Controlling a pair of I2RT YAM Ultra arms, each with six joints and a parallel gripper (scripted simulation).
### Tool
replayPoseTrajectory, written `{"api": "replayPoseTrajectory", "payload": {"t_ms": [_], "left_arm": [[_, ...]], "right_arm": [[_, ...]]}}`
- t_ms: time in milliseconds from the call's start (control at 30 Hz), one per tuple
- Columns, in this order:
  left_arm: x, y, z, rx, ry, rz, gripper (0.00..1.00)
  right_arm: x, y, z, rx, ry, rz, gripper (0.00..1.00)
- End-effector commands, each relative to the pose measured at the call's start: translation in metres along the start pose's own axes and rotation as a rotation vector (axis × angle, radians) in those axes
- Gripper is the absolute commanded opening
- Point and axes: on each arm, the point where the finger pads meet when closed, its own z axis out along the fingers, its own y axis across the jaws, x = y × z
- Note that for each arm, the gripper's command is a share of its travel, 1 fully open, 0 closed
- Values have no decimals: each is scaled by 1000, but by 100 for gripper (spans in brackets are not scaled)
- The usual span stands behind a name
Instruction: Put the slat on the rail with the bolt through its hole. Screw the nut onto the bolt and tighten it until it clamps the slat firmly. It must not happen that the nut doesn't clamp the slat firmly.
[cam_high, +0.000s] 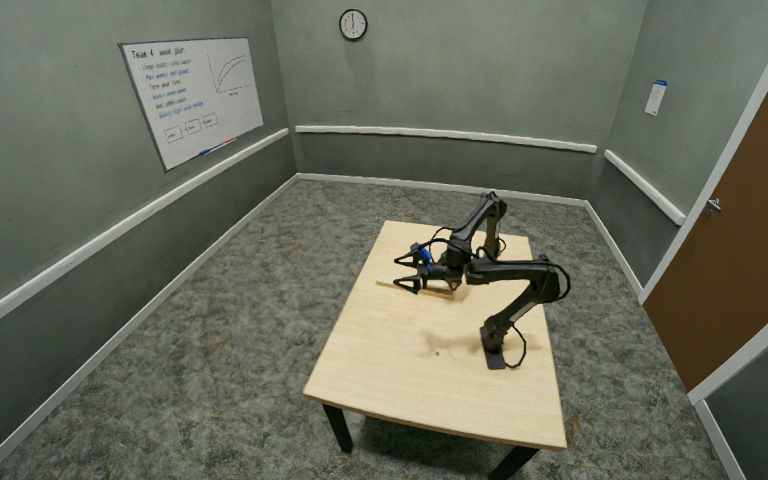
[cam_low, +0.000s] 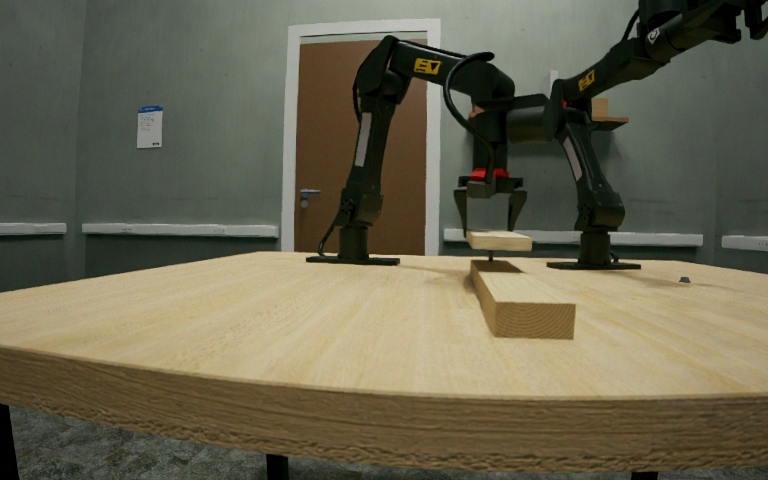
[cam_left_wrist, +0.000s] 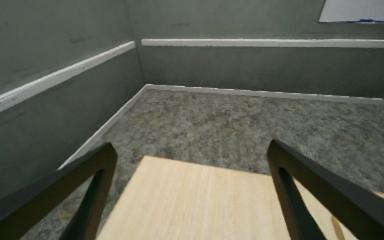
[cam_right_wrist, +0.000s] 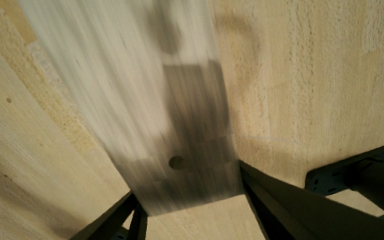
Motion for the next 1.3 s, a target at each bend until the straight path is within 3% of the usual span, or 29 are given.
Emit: {"api": "replayPoseTrajectory", "payload": {"t_ms": [0, 667, 1267], "left_arm": [[-7, 1, -1, -1, -21, 2, 100], [-7, 1, -1, -1, -21, 2, 100], [-7, 1, -1, -1, -21, 2, 100]], "right_arm": [[-7, 5, -11, -29, -32, 7, 72], [-8, 6, 9, -27, -30, 13, 72], [-9, 9, 5, -41, -38, 13, 72]]}}
